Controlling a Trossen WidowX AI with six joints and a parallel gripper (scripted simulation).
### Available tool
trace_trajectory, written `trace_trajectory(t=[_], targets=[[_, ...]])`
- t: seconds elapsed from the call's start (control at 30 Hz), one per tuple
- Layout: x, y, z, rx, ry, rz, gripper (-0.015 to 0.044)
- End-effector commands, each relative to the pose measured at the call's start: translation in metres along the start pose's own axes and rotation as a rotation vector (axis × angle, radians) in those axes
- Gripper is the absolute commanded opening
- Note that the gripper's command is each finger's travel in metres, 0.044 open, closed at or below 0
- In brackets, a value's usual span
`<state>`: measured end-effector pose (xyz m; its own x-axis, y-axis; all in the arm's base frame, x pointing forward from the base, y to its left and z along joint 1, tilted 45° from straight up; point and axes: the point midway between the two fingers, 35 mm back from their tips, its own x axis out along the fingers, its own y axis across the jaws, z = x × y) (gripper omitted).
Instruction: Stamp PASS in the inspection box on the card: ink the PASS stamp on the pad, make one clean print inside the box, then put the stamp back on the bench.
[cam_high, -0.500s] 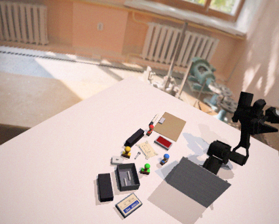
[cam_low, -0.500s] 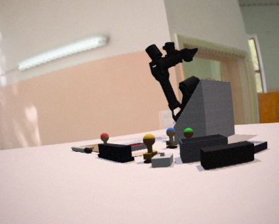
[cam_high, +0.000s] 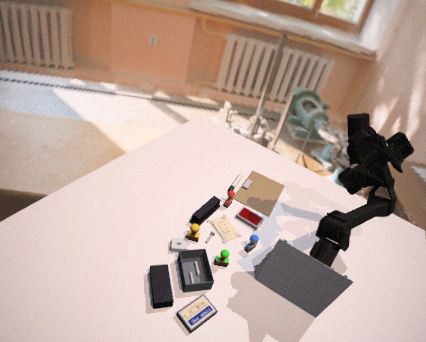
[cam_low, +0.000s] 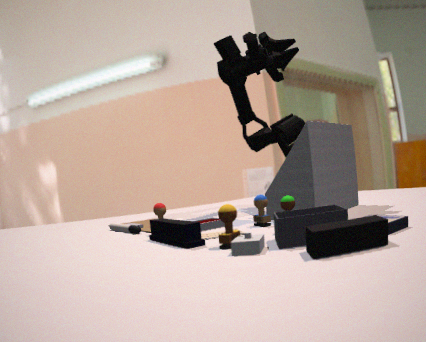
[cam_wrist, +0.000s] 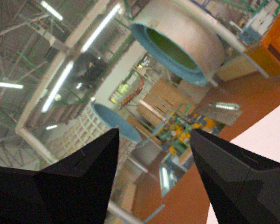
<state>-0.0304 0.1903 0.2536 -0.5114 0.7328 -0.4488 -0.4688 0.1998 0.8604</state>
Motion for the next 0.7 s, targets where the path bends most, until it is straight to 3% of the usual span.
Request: trace_trajectory(t=[0.0,0.3,0.67], targets=[[0.010,-0.035,0.036,0.139,-0.039,-0.179,0.0215],[0.022,-0.152,0.093,0.452,-0.054,-0.655,0.0215],[0.000,-0.300,0.102,0.699,0.011,-1.267,0.0215]])
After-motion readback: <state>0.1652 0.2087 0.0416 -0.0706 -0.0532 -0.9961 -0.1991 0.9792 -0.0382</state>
